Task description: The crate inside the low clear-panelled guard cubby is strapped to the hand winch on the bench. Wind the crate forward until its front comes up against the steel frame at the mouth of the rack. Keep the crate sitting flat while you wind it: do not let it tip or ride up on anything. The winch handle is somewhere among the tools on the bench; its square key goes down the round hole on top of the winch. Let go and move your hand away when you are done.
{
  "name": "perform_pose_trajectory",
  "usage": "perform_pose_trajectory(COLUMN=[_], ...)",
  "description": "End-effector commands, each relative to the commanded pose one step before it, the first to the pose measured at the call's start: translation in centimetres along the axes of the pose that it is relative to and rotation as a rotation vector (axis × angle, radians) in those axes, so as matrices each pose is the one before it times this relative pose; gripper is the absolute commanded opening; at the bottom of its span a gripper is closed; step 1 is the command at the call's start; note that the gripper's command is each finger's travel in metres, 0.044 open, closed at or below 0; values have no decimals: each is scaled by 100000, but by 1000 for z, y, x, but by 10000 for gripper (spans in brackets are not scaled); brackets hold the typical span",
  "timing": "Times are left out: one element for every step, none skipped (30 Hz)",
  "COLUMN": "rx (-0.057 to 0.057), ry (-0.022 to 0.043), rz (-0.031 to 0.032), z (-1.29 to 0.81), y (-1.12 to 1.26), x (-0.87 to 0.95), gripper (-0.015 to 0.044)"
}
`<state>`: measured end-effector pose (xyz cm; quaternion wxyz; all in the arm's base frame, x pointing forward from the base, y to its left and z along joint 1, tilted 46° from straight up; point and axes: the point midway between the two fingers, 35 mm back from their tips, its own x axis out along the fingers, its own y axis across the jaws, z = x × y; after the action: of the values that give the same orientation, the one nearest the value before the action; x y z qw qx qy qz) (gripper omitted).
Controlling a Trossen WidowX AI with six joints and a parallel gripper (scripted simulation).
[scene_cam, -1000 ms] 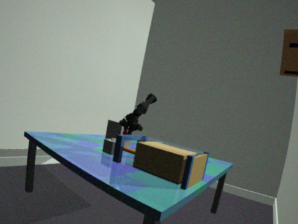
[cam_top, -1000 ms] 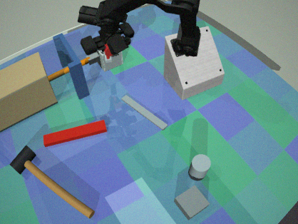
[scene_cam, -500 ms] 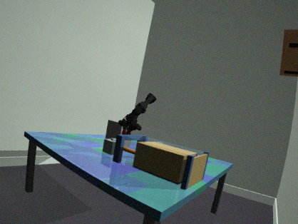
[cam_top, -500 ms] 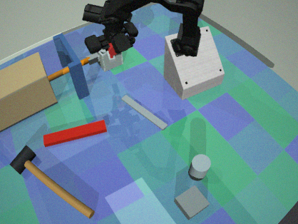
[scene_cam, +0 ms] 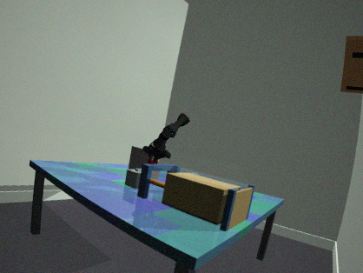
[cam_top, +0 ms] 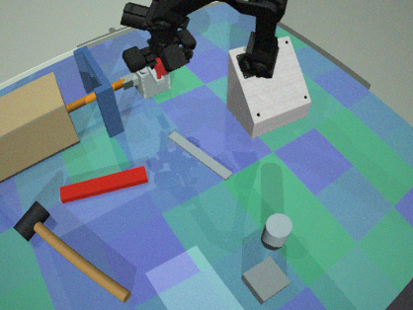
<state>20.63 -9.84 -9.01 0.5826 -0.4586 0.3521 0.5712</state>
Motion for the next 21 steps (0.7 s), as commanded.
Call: perform_pose_trajectory(rx=[963, 2, 2, 2, 2, 2, 2, 2, 2, 1, 2, 1, 2, 1, 2, 1, 2, 1, 2, 1, 2], ry=[-307, 2, 4, 2, 4, 2, 5, 3, 5, 3, 5, 3, 6, 3, 6, 3, 6, 3, 7, 4, 7], rz=[2771, 5, 8, 5, 8, 5, 8, 5, 8, 5, 8, 5, 8, 5, 8, 5, 8, 5, 8, 5, 8], z=[193, -3, -8, -4, -10, -6, -13, -8, -16, -10, -19, -12, -21, -13, -24, -15, -27, -17, -30, -18, -32], y=[1366, 89, 136, 89, 136, 89, 136, 88, 136, 88, 136, 88, 136, 87, 135, 87, 135, 86, 134, 86, 134], x=[164, 1, 3, 2, 4, 3, 5, 3, 6, 4, 8, 5, 9, 6, 10, 7, 11, 7, 12, 8, 14], gripper=[0, 0, 0, 0, 0, 0, 0, 0, 0, 0, 0, 0, 0, 0, 0, 0, 0, 0, 0, 0, 0])
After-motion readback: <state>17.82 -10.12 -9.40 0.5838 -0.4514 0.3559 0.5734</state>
